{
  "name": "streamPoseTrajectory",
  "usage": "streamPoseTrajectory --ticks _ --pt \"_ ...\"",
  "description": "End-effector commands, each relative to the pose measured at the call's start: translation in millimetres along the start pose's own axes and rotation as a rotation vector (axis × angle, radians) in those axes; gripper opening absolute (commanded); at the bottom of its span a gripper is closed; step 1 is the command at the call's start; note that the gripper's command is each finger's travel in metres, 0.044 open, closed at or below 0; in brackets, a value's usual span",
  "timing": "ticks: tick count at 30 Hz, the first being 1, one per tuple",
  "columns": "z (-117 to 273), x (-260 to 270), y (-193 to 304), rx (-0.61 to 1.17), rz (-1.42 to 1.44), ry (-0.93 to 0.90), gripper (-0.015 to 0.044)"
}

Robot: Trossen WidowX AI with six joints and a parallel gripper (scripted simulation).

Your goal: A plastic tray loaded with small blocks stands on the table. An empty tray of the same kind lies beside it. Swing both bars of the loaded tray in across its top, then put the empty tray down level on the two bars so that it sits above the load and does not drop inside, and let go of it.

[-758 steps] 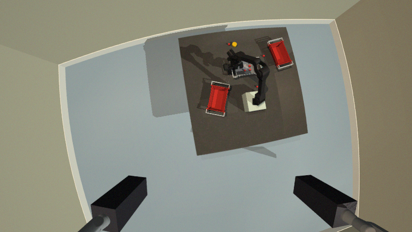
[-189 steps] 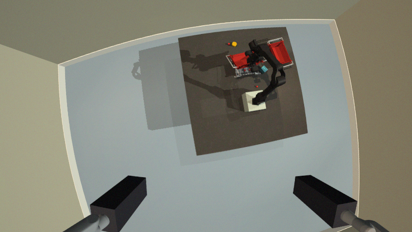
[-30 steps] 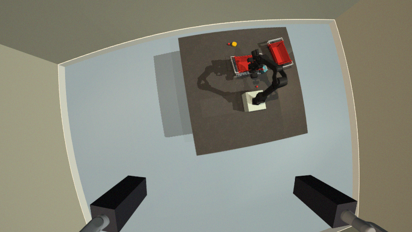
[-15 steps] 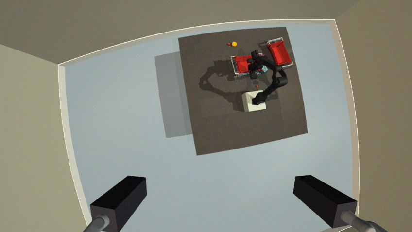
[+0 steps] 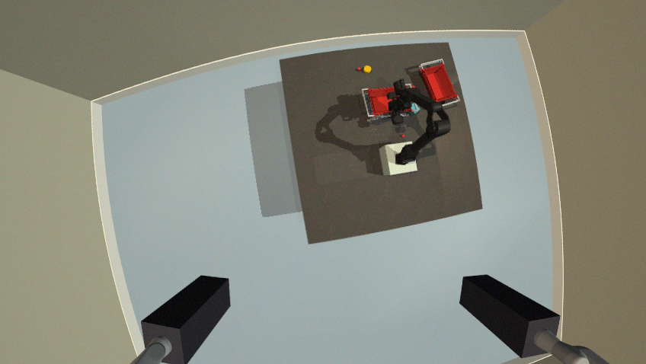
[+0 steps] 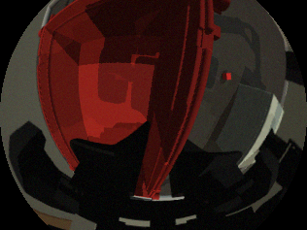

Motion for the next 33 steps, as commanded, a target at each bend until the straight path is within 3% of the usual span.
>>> streamPoseTrajectory --ticks 1,31,33 --pt "-3.6 -2.5 -0.7 -0.004 0.003 0.014 0.0" --pt "-3.6 -2.5 -0.7 -0.004 0.003 0.014 0.044" --pt "-3.4 -2.0 -0.5 -0.003 0.0 0.012 0.044"
Point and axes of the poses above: the point midway between the two fingers, 35 mm back from their tips, its own z axis back along the fingers, its own x axis across the jaws, y = z × x, the point moved 4 cm from there along z, back along the fingers, and after that the axes turned 14 degrees about -z, right-handed, at the moved point
